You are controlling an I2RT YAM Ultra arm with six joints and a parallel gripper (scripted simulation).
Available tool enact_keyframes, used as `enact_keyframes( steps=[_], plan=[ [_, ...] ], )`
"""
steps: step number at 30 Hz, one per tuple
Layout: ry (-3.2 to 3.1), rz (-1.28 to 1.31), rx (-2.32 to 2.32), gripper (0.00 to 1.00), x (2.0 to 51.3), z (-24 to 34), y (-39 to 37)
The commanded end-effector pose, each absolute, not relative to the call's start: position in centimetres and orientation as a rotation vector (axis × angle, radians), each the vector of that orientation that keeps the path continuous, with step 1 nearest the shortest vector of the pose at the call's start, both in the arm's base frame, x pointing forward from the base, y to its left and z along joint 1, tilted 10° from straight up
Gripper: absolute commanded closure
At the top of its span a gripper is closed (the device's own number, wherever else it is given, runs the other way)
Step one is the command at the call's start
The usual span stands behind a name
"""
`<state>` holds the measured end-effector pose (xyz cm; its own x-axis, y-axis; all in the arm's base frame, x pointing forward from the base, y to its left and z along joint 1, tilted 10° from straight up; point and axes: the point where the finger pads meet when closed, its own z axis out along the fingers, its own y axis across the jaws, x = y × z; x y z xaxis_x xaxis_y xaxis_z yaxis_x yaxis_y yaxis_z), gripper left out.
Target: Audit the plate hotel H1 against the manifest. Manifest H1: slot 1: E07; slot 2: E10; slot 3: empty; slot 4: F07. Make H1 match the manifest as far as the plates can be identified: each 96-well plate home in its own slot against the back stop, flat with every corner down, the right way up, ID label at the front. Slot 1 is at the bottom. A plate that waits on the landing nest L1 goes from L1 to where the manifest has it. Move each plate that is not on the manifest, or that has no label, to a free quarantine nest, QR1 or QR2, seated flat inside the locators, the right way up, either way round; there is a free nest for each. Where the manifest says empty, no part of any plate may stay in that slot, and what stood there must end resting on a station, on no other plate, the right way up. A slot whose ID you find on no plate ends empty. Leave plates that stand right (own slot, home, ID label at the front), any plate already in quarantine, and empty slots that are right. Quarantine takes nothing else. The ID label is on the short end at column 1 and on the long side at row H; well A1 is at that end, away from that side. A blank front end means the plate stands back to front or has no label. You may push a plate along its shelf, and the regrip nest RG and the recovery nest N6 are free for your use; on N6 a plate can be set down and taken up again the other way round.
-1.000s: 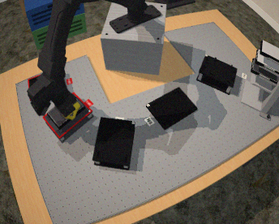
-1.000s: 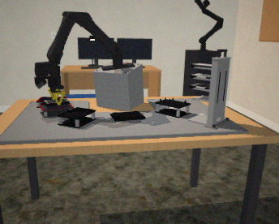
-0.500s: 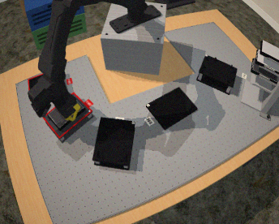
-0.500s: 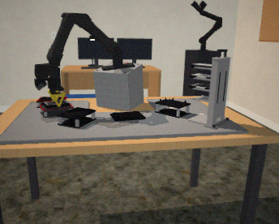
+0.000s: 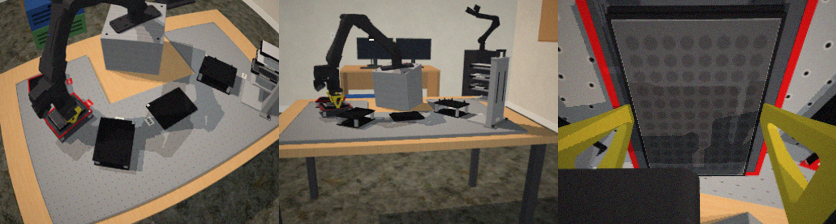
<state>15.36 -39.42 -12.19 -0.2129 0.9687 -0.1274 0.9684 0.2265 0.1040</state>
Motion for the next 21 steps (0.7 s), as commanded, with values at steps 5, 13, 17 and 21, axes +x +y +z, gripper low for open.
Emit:
enact_keyframes(
  steps=[5, 13, 17, 21],
  plan=[
    [2.311, -0.015, 1.849, 0.0, 15.6, -11.6, -40.1],
    [2.291, -0.039, 1.839, 0.0, 15.8, -10.0, -41.0],
    [2.295, -0.033, 1.846, 0.0, 15.4, -9.6, -40.6],
    [2.312, -0.012, 1.859, 0.0, 14.7, -8.9, -39.5]
  ],
)
